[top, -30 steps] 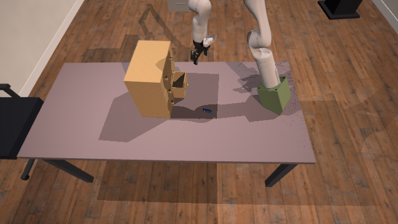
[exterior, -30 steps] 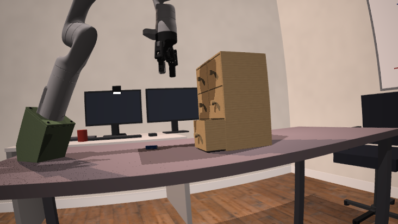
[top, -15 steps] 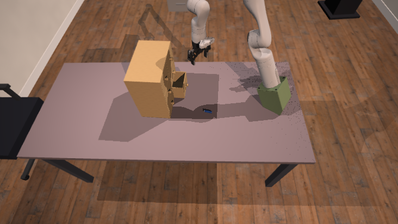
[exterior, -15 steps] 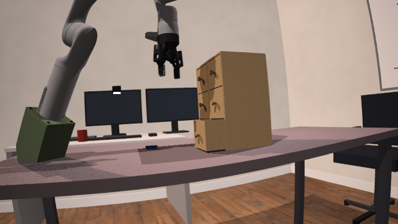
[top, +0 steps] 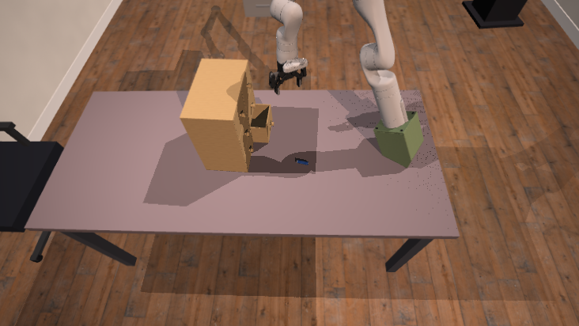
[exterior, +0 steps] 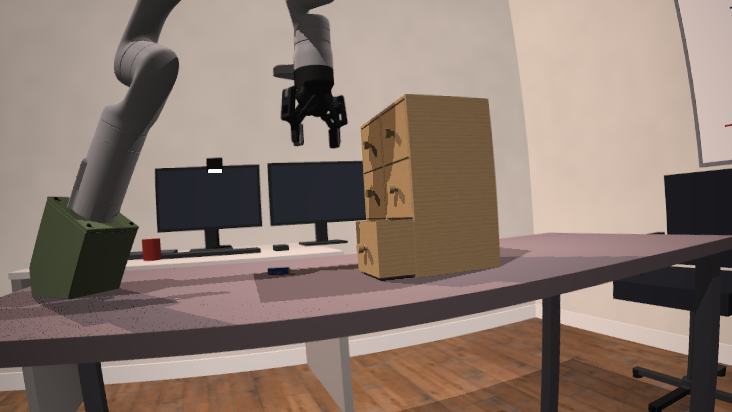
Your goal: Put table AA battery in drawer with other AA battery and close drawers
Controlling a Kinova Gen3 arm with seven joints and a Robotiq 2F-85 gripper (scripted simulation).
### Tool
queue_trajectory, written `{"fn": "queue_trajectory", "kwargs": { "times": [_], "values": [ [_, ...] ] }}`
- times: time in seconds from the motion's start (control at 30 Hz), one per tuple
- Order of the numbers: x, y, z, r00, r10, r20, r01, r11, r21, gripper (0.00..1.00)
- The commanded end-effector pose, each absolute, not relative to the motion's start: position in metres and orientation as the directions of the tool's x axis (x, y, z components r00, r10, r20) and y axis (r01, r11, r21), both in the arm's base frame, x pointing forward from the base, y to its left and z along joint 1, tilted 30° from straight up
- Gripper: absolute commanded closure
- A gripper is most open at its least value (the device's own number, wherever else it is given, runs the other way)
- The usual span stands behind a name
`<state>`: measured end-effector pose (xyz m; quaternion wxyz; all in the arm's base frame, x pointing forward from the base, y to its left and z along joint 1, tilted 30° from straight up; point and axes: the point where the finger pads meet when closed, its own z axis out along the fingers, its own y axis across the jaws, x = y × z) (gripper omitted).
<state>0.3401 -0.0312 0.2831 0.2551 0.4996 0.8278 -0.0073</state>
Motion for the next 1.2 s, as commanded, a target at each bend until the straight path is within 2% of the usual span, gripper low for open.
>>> {"fn": "queue_trajectory", "kwargs": {
  "times": [0.0, 0.5, 1.17],
  "values": [
    [0.341, -0.032, 0.282, -0.363, 0.826, -0.431, 0.835, 0.493, 0.242, 0.00],
    [0.353, -0.035, 0.278, -0.136, 0.926, -0.353, 0.898, 0.266, 0.351, 0.00],
    [0.366, -0.039, 0.274, 0.115, 0.963, -0.242, 0.898, 0.004, 0.440, 0.00]
  ]
}}
